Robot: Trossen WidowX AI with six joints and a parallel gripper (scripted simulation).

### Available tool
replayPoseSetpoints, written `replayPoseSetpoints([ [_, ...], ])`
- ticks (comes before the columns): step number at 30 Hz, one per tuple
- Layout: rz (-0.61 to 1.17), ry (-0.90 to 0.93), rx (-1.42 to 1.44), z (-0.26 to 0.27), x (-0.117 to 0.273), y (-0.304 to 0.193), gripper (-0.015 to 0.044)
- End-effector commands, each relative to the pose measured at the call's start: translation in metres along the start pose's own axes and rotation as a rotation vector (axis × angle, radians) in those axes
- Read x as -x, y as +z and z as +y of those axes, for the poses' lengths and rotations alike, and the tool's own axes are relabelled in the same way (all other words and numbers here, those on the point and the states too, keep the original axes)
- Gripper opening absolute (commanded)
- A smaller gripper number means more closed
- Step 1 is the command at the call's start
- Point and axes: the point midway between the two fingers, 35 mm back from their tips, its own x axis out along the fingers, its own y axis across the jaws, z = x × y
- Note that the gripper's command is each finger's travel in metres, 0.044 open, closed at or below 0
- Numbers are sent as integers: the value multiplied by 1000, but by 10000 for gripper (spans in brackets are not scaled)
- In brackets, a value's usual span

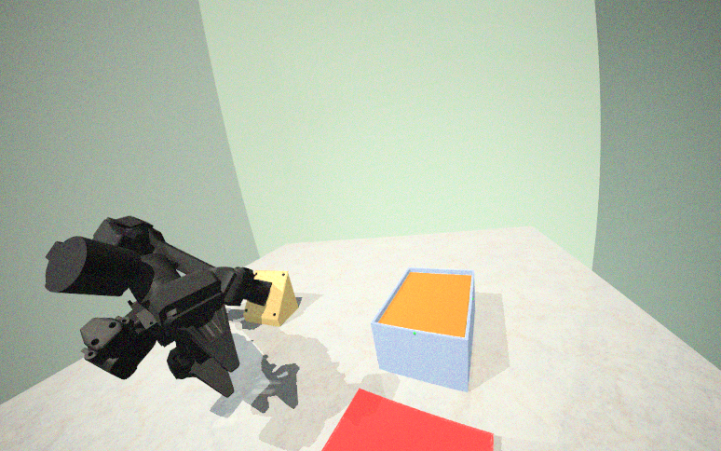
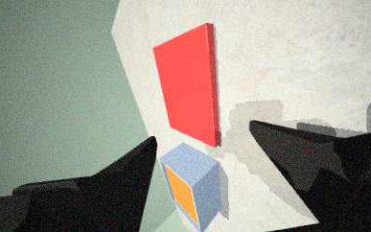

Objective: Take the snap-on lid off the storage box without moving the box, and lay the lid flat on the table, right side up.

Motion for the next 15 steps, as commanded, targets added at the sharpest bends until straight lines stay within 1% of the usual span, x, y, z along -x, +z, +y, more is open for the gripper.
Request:
replayPoseSetpoints([
  [1, -2, -1, -4, 4, 8, 1, 440],
  [5, -2, -2, -4, 7, 13, 1, 440],
  [15, -2, -1, -4, 5, 8, 0, 440],
])
